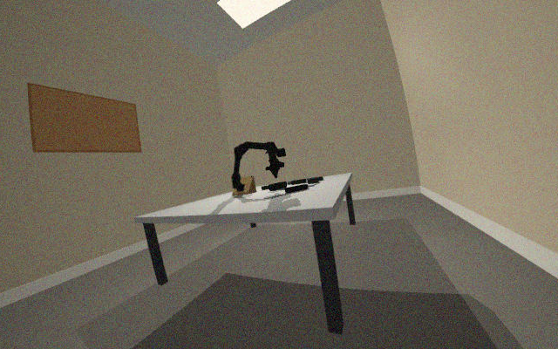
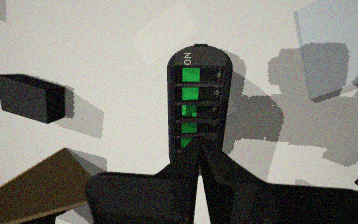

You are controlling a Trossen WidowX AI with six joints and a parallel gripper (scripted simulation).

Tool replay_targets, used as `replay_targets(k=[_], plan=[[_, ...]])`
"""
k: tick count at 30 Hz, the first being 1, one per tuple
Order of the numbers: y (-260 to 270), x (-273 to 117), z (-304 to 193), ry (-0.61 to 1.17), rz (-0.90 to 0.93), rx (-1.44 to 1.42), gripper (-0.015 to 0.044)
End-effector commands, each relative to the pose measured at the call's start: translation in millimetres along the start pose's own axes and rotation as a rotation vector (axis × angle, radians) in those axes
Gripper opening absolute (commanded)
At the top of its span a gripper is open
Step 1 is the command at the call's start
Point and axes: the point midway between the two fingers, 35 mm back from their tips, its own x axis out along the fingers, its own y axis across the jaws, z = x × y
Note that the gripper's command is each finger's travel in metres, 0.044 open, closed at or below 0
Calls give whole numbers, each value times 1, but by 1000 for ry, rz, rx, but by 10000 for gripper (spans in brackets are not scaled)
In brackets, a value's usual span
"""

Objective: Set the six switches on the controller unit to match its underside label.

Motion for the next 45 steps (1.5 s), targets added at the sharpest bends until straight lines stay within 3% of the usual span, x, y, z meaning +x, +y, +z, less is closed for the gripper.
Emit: replay_targets(k=[1,7,18,45], plan=[[0,0,0,-3,2,3,0],[-3,1,0,-1,14,3,0],[-51,29,-1,-1,205,5,0],[-53,71,-1,-1,207,5,0]])
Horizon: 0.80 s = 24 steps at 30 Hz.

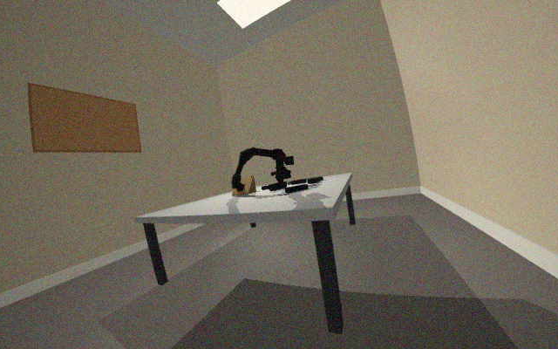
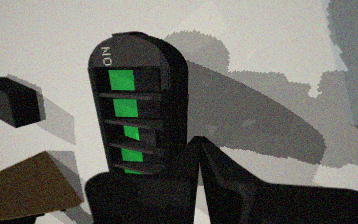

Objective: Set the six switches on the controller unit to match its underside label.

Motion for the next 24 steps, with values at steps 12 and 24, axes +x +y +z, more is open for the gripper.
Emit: replay_targets(k=[12,24], plan=[[-1,13,-1,6,-2,-5,0],[5,15,-1,6,-2,-5,0]])
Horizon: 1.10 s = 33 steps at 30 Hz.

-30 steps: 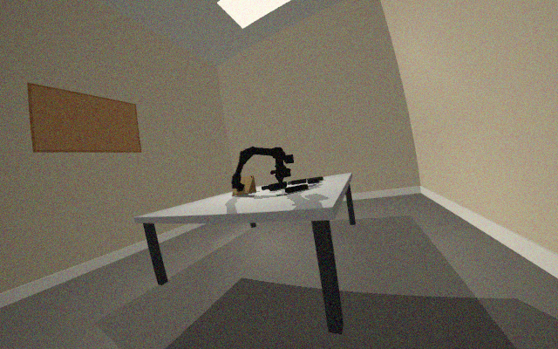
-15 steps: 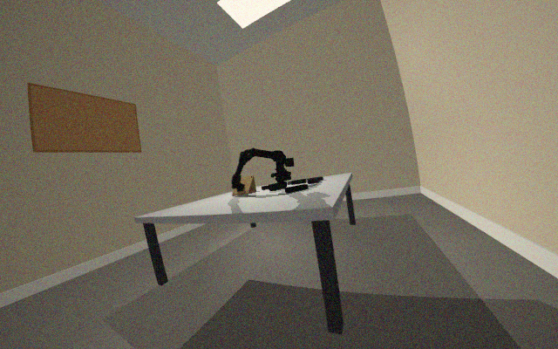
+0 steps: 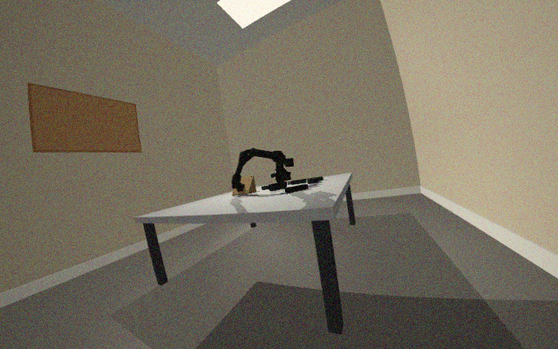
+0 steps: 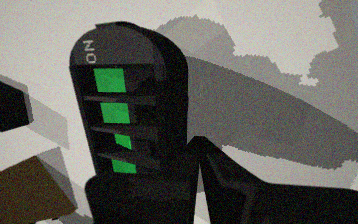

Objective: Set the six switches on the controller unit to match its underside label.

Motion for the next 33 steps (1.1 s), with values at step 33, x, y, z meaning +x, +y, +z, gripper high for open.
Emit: replay_targets(k=[33], plan=[[21,-45,0,1,-9,-5,0]])
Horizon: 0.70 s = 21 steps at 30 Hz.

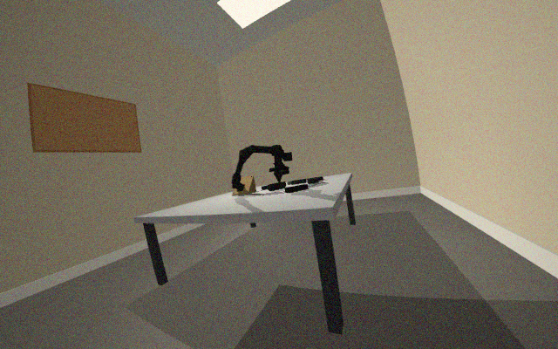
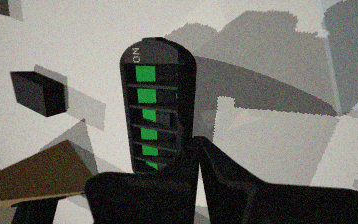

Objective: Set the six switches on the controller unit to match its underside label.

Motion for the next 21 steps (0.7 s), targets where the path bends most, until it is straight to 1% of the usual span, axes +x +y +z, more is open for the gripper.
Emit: replay_targets(k=[1,5,7,11,19,21], plan=[[3,-3,0,-10,-21,9,0],[2,-3,0,-4,-6,0,0],[4,-11,0,-6,-10,-13,53],[14,-46,-1,-18,-31,-75,158],[14,-51,-1,-26,-37,-78,368],[14,-51,-1,-26,-37,-78,315]])
